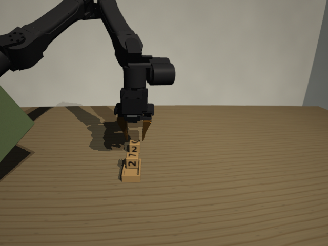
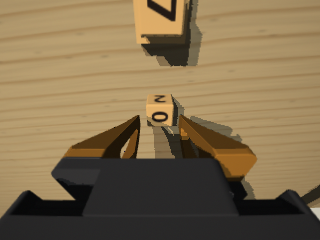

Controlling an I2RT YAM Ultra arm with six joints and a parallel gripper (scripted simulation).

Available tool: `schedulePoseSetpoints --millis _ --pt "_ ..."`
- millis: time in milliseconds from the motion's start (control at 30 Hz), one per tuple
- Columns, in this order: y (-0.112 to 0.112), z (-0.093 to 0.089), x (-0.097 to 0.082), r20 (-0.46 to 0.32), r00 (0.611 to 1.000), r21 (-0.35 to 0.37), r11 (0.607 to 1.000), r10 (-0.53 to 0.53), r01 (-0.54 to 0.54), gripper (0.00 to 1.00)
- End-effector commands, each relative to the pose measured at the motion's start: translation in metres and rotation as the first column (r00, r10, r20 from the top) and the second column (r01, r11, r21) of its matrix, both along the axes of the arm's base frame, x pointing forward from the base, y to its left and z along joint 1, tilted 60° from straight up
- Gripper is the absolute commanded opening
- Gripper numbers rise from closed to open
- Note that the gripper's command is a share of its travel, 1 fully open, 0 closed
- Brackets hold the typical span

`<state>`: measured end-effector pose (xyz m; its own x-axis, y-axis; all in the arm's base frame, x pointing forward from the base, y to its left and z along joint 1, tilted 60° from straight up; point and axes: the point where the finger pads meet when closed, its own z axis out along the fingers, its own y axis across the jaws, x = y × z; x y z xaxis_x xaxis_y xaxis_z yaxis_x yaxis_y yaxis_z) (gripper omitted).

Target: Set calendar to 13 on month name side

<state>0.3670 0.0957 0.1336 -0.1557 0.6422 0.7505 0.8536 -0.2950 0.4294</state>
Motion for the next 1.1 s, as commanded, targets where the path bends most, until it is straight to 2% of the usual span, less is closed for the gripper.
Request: schedulePoseSetpoints --millis 0,433,1067 --pt "-0.003 0.001 0.002 0.005 1.0 -0.005 1.0 -0.011 0.011 0.45" --pt "0.011 -0.009 0.012 0.006 1.0 -0.004 1.0 -0.011 0.011 0.45" --pt "0.015 -0.012 0.015 0.006 1.0 -0.004 1.0 -0.011 0.011 0.45"
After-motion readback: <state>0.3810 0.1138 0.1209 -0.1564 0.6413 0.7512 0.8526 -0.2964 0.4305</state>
